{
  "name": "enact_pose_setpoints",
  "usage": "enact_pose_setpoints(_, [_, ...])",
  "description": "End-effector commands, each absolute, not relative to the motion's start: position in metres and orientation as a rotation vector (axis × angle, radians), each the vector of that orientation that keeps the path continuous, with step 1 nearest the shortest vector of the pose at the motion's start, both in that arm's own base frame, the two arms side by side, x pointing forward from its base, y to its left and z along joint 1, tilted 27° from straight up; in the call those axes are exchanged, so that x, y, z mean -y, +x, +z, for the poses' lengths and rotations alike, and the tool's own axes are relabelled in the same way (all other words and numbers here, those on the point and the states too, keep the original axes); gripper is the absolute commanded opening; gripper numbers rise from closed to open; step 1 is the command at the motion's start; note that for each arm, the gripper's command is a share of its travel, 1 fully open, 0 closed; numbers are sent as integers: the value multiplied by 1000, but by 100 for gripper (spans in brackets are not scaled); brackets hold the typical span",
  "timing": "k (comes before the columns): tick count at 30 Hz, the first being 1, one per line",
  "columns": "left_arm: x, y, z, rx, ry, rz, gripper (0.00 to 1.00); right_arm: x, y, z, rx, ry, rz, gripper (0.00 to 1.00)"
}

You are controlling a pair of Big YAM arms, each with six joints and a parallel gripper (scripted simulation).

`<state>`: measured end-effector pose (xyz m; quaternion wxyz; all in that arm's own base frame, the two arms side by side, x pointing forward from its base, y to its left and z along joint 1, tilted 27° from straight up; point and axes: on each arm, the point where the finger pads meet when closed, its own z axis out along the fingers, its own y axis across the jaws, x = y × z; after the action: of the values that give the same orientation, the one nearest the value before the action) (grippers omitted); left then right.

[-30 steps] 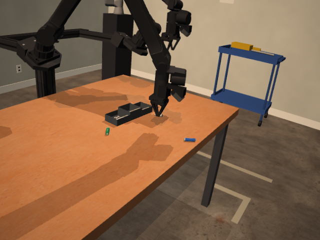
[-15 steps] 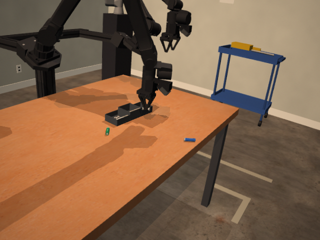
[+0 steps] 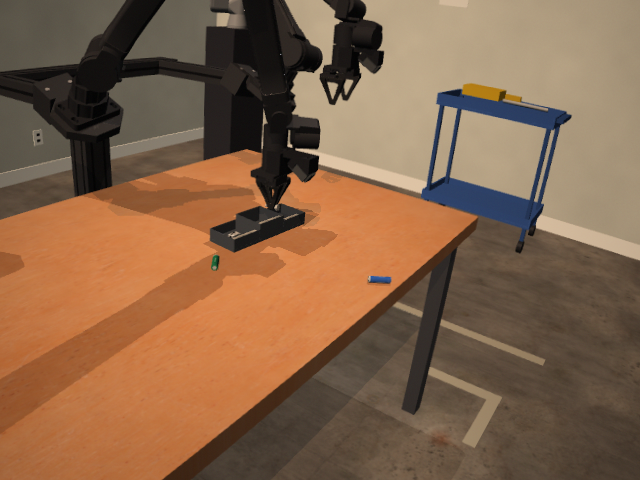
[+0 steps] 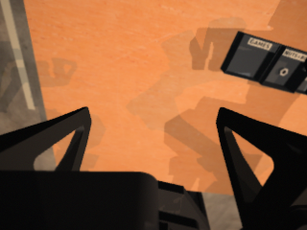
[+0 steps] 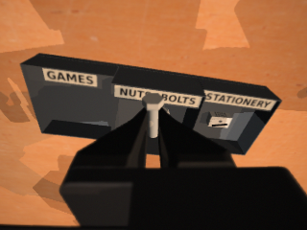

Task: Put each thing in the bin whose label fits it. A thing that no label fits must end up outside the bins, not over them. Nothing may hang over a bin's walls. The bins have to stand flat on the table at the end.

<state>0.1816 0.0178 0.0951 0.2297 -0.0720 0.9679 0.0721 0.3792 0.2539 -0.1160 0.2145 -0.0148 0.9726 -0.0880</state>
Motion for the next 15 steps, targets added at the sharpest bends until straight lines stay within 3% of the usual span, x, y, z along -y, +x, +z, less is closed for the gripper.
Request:
enact_pose_setpoints(1, [-20,177,90,-2677,-198,204,100,-257,369,-126,-2683,122,-215,10])
enact_pose_setpoints(9, [-20,177,90,-2677,-198,204,100,-266,333,-145,-2680,154,-211,10])
enact_pose_setpoints(15, [-20,177,90,-2677,-198,204,100,-270,360,-124,-2646,211,-157,10])
